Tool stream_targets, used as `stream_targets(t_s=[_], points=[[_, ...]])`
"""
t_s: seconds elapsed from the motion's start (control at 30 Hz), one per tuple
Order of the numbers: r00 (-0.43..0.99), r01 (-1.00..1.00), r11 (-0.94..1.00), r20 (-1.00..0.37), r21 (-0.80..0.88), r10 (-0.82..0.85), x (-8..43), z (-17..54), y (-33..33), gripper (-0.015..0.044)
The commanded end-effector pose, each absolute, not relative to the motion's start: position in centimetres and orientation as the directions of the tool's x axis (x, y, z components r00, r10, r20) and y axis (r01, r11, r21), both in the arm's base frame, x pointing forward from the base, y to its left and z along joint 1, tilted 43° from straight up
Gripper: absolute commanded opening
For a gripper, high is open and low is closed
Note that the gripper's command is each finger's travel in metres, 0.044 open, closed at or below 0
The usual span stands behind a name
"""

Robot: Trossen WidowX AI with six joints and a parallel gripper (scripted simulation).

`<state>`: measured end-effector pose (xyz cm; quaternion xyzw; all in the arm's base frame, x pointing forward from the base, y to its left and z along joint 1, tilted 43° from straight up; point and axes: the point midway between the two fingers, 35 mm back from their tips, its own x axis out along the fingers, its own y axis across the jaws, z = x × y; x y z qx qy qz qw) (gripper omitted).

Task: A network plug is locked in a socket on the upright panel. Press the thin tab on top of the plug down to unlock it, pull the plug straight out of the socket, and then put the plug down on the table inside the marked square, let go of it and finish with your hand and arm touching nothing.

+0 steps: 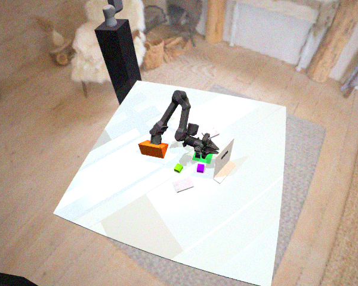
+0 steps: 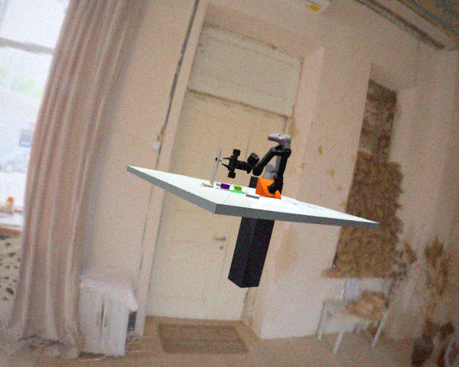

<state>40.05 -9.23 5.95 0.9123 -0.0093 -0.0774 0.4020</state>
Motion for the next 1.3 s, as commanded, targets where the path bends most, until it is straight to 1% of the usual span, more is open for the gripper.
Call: stream_targets(t_s=[0.0,0.3,1.07,1.27], points=[[0.988,0.041,-0.677,-0.13,0.735,-0.082,40.8,5.8,-9.5,0.0156],[0.988,0.04,-0.678,-0.129,0.734,-0.082,41.8,5.5,-9.8,0.0156],[0.988,0.04,-0.678,-0.129,0.734,-0.082,41.8,5.5,-9.8,0.0003],[0.988,0.04,-0.678,-0.129,0.734,-0.082,41.7,5.5,-9.7,0.0]])
